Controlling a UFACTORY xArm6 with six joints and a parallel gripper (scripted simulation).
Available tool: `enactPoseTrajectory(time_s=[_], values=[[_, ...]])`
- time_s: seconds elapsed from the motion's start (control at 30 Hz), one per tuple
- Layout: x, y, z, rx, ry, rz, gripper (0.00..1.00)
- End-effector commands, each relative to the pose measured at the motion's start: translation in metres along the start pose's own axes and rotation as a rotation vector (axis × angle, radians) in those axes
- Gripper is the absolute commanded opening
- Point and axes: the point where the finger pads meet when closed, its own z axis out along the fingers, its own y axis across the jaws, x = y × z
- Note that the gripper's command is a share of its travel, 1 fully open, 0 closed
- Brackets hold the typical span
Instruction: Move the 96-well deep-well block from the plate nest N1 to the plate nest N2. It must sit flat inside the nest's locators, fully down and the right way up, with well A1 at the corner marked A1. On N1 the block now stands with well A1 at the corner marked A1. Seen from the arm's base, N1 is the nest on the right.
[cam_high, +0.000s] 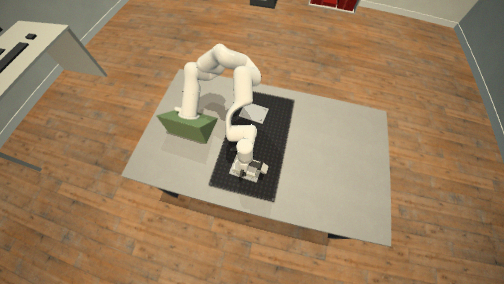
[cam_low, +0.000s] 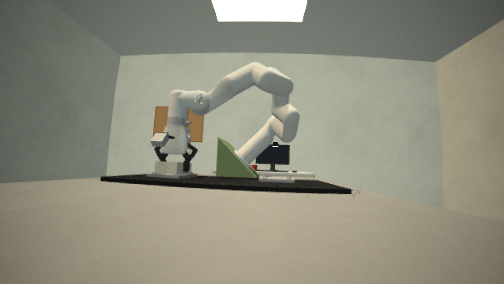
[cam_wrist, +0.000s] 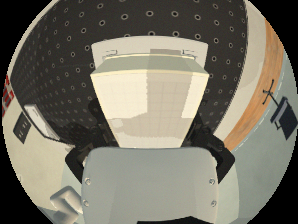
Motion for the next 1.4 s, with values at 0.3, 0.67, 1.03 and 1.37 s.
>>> enactPoseTrajectory(time_s=[0.3,0.67,1.03,1.37], values=[[0.0014,0.0005,-0.0018,-0.002,0.003,-0.001,0.00],[0.0014,0.0005,-0.0018,-0.002,0.003,-0.001,0.00],[0.0015,0.0005,-0.0038,-0.002,0.004,-0.001,0.00],[0.0014,0.0005,-0.0105,-0.002,0.004,-0.001,0.00]])
